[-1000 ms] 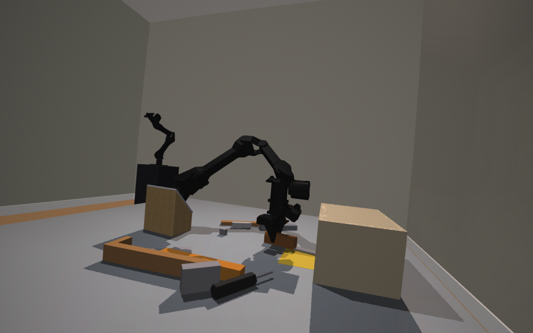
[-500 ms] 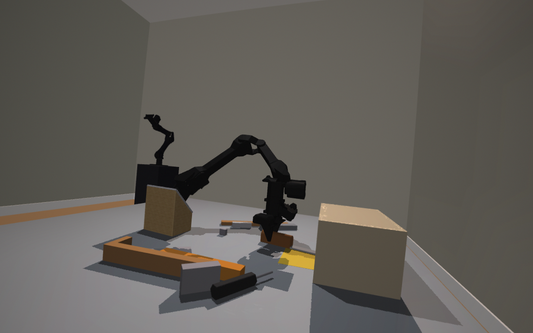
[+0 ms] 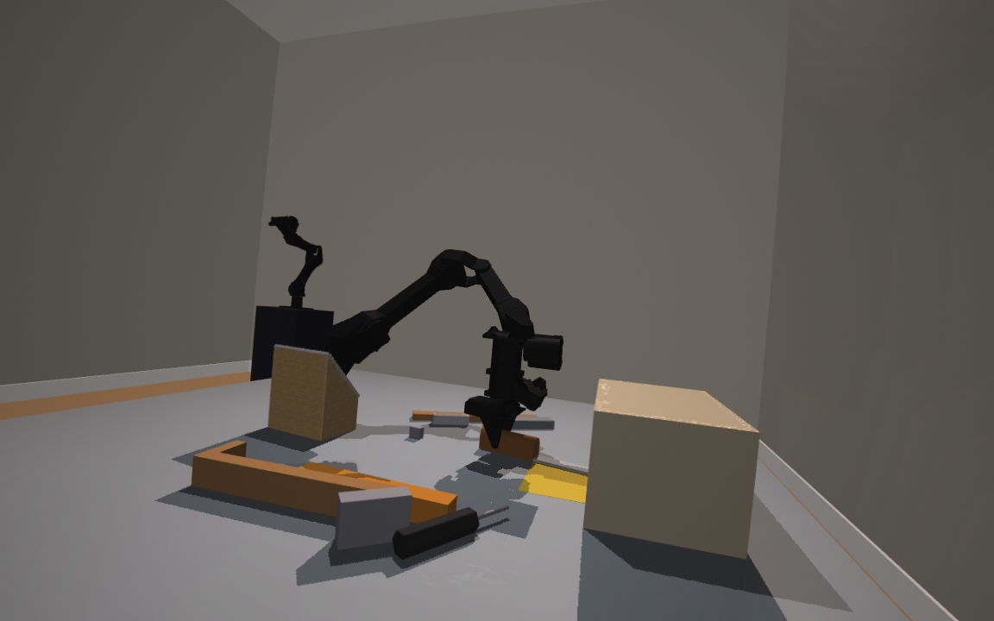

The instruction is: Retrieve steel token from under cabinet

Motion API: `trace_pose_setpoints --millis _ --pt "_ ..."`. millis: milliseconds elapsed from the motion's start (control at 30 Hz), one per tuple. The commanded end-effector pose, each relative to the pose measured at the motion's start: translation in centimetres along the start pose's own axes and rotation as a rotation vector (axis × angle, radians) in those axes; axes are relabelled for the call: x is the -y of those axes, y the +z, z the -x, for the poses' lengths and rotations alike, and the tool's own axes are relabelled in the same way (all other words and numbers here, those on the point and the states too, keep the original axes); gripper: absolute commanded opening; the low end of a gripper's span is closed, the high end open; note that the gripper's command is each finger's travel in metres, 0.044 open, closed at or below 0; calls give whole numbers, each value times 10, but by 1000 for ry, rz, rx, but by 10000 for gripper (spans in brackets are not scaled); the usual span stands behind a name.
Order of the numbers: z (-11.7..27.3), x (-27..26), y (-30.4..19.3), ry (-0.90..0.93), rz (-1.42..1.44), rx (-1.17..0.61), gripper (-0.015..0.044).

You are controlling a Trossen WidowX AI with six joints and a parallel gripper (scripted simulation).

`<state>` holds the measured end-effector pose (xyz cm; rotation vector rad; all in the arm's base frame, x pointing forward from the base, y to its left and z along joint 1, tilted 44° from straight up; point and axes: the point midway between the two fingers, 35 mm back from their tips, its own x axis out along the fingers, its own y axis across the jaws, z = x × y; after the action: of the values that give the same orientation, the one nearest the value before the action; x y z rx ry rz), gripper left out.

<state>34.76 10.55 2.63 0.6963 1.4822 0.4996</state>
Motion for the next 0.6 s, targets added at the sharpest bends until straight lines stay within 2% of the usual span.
trace_pose_setpoints --millis 0,567 --pt "-1 1 -6 -2 -8 -3 0" --pt "-1 -1 -24 -2 -8 -4 0"
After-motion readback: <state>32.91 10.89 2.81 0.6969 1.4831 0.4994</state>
